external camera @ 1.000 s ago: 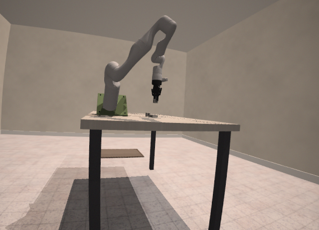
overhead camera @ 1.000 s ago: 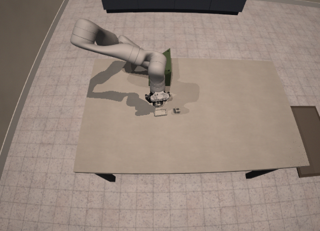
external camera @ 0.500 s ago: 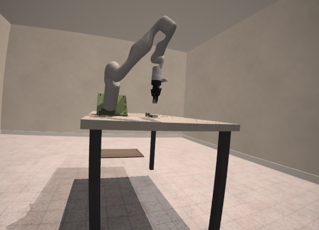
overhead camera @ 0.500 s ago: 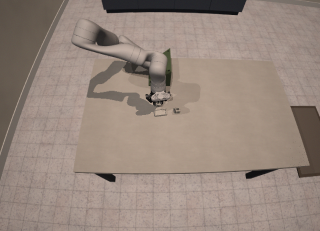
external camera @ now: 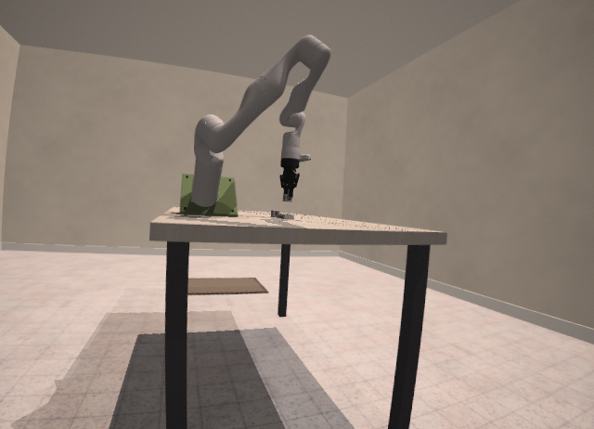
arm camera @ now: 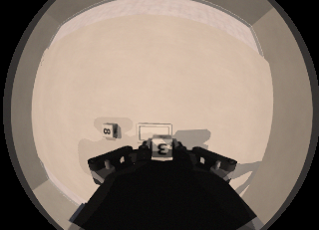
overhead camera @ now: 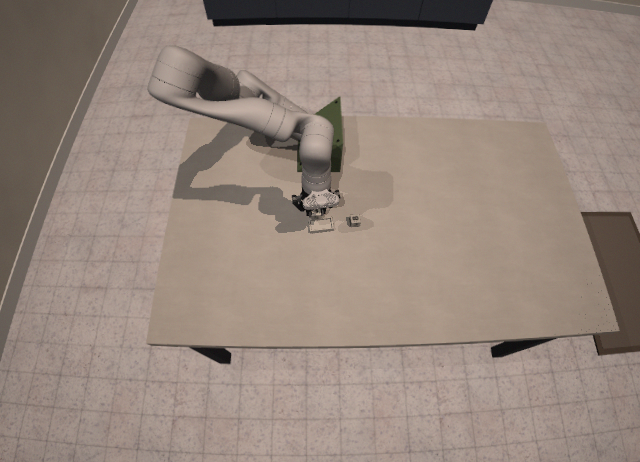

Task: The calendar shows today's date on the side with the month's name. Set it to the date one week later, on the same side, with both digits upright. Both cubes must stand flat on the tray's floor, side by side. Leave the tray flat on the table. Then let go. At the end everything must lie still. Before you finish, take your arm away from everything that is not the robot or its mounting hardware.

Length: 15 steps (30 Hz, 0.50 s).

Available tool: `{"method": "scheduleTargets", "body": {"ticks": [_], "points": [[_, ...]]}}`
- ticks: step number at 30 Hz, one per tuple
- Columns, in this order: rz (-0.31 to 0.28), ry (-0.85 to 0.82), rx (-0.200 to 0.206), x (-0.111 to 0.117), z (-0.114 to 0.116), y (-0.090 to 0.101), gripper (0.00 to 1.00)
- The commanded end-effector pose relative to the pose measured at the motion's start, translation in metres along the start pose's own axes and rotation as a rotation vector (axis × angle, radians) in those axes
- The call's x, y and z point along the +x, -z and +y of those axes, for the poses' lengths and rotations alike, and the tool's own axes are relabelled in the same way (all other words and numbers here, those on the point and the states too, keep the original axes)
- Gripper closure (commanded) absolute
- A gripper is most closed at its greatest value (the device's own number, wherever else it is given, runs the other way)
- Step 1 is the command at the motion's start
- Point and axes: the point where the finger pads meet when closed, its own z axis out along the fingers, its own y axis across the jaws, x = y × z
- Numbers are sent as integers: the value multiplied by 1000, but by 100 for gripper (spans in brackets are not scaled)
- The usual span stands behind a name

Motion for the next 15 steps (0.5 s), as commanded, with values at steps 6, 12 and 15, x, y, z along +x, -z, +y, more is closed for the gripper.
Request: {"method": "scheduleTargets", "body": {"ticks": [6,12,15], "points": [[-2,-7,-1,1,-1,-23,74],[-1,-10,1,2,-1,-27,74],[0,-10,1,2,-1,-27,74]]}}
